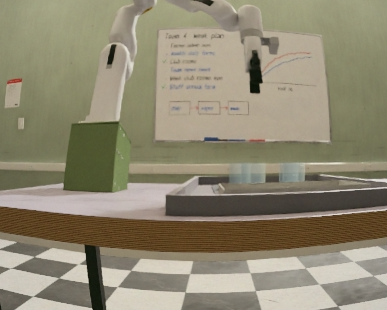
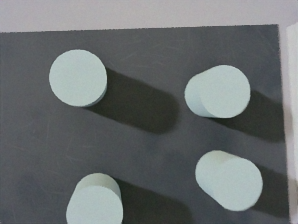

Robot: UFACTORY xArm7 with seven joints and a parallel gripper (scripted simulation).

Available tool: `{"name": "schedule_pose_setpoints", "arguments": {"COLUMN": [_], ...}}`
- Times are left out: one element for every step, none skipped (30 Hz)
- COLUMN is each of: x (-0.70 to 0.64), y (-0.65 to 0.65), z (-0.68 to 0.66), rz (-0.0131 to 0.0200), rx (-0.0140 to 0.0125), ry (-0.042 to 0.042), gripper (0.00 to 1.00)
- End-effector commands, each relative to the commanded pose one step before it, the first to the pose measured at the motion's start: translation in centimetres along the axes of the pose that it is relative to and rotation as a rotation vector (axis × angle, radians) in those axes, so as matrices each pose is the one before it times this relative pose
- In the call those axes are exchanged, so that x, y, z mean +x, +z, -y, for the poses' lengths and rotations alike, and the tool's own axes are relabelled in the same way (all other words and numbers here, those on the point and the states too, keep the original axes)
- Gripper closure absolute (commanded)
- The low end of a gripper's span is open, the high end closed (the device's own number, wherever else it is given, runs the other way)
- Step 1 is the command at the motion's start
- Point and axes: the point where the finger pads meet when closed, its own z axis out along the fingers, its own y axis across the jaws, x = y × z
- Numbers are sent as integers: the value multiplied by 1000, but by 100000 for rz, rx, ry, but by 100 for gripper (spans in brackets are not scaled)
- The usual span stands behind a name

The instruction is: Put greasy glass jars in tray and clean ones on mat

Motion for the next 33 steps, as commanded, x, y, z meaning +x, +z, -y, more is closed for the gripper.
{"name": "schedule_pose_setpoints", "arguments": {"x": [1384,0,141,141,140,147,147,146,146,146,146,146,146,0,0,0,0,0,0,0,0,0,0,0,0,0,0,0,0,0,0,0,0], "y": [2016,0,314,314,313,321,320,320,319,318,317,317,316,0,0,0,0,0,0,0,0,0,0,0,0,0,0,0,0,0,0,0,0], "z": [-443,0,-88,-90,-92,-95,-97,-100,-102,-104,-107,-109,-112,0,0,0,0,0,0,0,0,0,0,0,0,0,0,0,0,0,0,0,0], "rz": [-545,0,-8,-8,-8,3,3,3,3,3,3,3,3,0,0,0,0,0,0,0,0,0,0,0,0,0,0,0,0,0,0,0,0], "rx": [5274,0,653,653,653,685,685,685,685,685,685,685,685,0,0,0,0,0,0,0,0,0,0,0,0,0,0,0,0,0,0,0,0], "ry": [-1257,0,-120,-120,-120,-132,-132,-132,-132,-132,-132,-132,-132,0,0,0,0,0,0,0,0,0,0,0,0,0,0,0,0,0,0,0,0], "gripper": [0,0,0,0,0,0,0,0,0,0,0,0,0,0,0,0,0,0,0,0,0,0,0,0,0,0,0,100,100,100,100,100,100]}}
